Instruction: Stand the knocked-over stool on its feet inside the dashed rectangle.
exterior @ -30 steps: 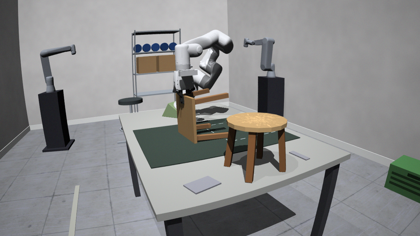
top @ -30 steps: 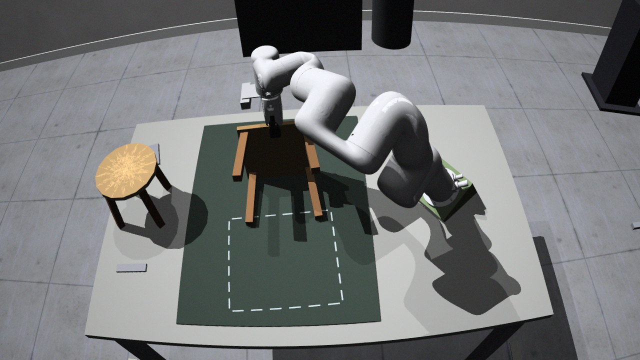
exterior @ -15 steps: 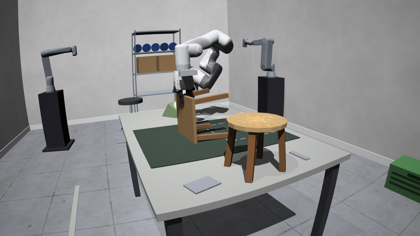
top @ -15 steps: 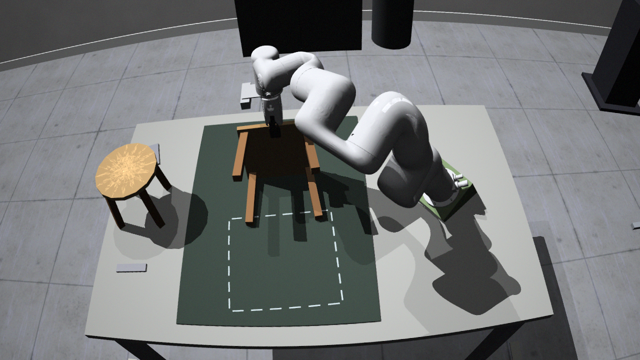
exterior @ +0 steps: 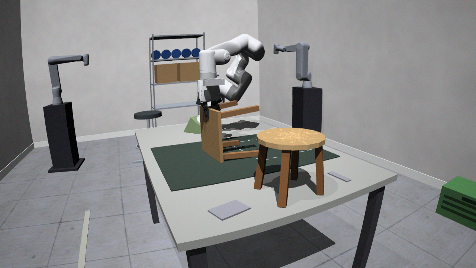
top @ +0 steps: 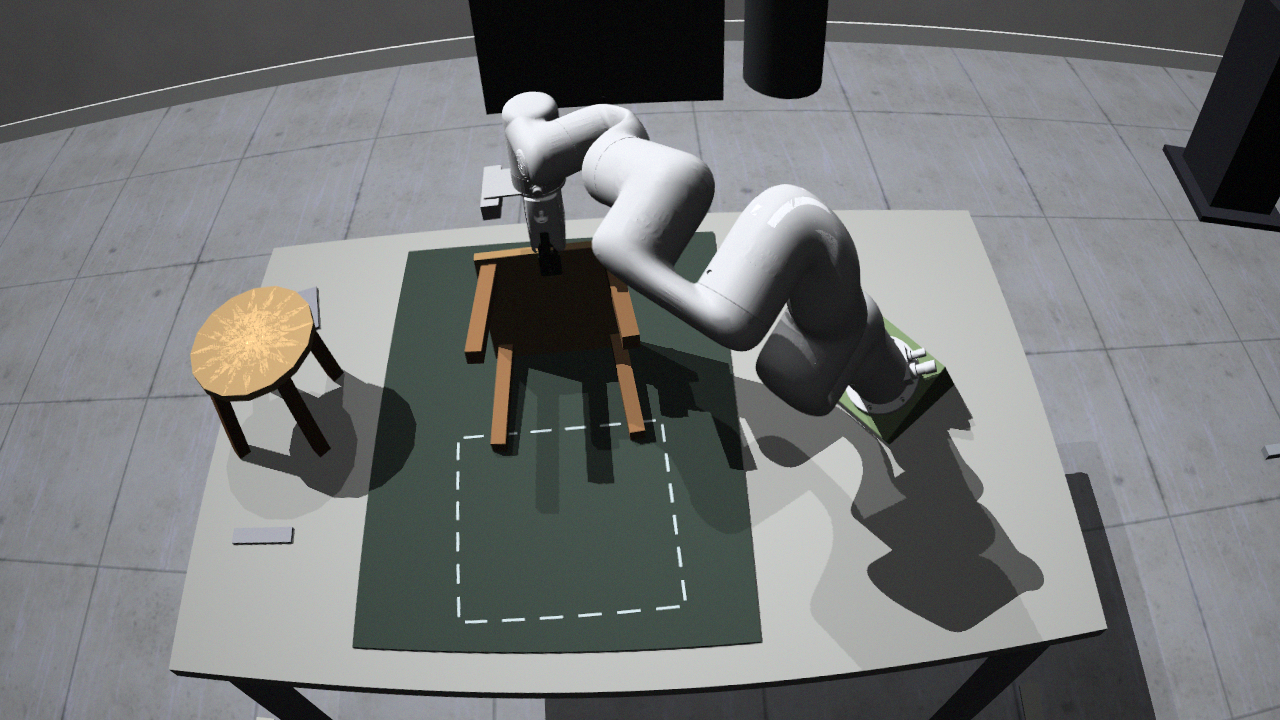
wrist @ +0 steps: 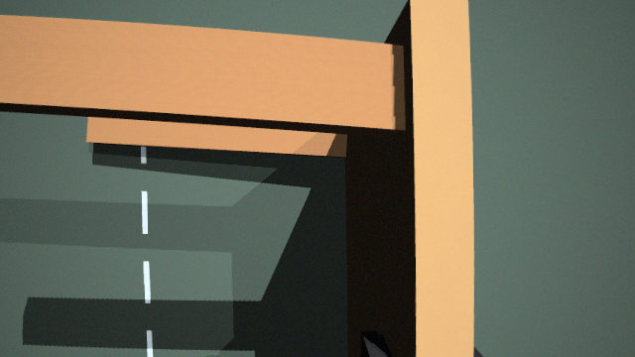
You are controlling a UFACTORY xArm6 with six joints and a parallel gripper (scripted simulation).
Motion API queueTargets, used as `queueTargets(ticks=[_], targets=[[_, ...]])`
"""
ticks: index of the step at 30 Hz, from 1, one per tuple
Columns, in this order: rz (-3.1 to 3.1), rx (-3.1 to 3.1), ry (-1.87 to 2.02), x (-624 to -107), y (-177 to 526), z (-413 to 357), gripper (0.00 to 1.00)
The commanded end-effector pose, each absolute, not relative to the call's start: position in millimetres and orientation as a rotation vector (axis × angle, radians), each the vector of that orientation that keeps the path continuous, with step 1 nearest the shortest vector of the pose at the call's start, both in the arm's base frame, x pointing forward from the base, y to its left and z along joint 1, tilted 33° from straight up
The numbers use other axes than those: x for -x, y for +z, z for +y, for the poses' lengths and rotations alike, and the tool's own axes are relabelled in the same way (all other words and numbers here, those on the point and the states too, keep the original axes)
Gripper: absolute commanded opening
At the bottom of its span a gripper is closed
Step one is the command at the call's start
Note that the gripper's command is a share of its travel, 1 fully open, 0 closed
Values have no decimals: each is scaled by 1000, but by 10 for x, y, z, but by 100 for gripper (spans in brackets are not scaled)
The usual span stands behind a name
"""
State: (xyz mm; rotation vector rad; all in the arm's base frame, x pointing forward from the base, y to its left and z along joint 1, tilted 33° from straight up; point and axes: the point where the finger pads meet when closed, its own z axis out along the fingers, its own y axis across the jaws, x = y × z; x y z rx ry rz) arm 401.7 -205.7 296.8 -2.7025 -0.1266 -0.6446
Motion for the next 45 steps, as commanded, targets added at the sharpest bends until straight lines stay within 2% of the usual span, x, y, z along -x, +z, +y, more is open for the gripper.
queueTargets(ticks=[1, 45], targets=[[-127, 2709, -651, -4015, 2998, -2057, 21], [-26, 3007, -723, -3684, 3641, -1537, 21]])
